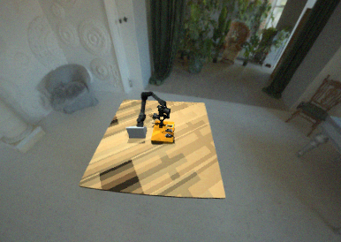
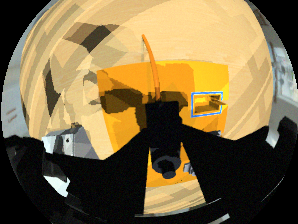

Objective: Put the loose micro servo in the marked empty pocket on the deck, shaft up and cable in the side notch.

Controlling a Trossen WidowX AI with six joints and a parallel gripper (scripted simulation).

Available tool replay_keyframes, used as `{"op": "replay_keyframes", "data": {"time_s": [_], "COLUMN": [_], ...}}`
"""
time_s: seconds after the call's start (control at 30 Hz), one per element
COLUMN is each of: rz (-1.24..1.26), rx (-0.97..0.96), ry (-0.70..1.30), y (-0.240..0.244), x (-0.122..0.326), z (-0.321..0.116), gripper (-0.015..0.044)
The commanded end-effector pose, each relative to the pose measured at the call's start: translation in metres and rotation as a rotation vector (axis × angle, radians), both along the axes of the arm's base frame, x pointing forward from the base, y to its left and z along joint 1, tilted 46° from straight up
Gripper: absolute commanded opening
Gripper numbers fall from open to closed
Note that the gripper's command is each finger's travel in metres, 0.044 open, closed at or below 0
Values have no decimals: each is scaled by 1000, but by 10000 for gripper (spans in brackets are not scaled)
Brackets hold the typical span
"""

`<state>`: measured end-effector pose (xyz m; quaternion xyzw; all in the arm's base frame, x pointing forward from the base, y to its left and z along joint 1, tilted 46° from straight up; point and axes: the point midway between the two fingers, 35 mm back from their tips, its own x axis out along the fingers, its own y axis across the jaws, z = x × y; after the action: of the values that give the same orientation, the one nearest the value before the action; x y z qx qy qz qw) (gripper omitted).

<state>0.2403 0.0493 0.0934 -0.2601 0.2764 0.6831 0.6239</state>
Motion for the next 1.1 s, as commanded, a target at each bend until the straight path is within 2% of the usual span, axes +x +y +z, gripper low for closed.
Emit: {"op": "replay_keyframes", "data": {"time_s": [0.0, 1.07], "rz": [-96, -873], "rx": [-17, -113], "ry": [98, 880], "y": [-1, -1], "x": [0, 0], "z": [-1, -1], "gripper": [0, 0]}}
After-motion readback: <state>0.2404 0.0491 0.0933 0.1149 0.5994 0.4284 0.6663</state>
